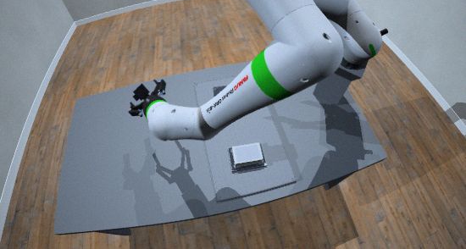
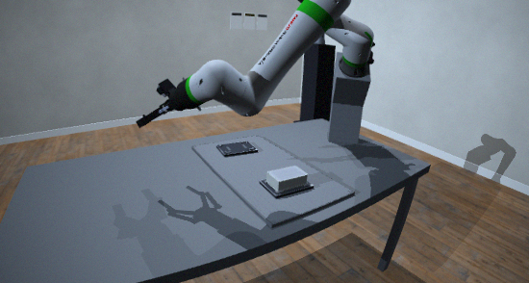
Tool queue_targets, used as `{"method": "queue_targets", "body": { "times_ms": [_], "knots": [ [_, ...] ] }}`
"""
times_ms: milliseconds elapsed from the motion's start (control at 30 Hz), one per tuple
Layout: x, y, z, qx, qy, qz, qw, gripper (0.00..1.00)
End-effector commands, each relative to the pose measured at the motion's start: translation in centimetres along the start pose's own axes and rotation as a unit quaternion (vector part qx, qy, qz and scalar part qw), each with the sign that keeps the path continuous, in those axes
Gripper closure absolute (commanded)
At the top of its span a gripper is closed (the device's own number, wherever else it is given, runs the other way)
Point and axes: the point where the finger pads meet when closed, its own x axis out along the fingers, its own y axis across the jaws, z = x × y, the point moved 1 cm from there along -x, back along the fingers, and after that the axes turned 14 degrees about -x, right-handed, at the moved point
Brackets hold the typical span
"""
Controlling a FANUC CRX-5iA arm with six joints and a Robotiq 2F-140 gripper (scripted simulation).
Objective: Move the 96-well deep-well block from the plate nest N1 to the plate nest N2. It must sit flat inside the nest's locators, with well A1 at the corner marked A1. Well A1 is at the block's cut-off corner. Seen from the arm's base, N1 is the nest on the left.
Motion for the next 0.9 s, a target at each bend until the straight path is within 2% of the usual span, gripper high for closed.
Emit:
{"method": "queue_targets", "body": {
  "times_ms": [0, 100, 167, 233, 300, 367, 433, 500, 600, 667, 800, 867],
  "knots": [
    [-0.4, 0.5, 0.9, -0.009, -0.015, 0.003, 1.0, 0.0],
    [-0.8, 0.9, 1.7, -0.029, -0.039, 0.002, 0.999, 0.0],
    [-1.0, 1.2, 2.3, -0.029, -0.039, 0.002, 0.999, 0.0],
    [-1.4, 1.5, 3.1, -0.048, -0.062, 0.0, 0.997, 0.0],
    [-1.7, 1.8, 3.8, -0.048, -0.062, 0.0, 0.997, 0.0],
    [-2.1, 2.1, 4.6, -0.066, -0.085, -0.005, 0.994, 0.0],
    [-2.4, 2.4, 5.4, -0.066, -0.085, -0.005, 0.994, 0.0],
    [-2.8, 2.7, 6.2, -0.085, -0.108, -0.012, 0.99, 0.0],
    [-3.0, 2.8, 6.6, -0.085, -0.108, -0.012, 0.99, 0.0],
    [-3.5, 3.1, 7.4, -0.104, -0.13, -0.02, 0.986, 0.0],
    [-4.0, 3.5, 8.6, -0.104, -0.13, -0.02, 0.986, 0.0],
    [-4.5, 3.7, 9.4, -0.122, -0.152, -0.03, 0.98, 0.0]
  ]
}}
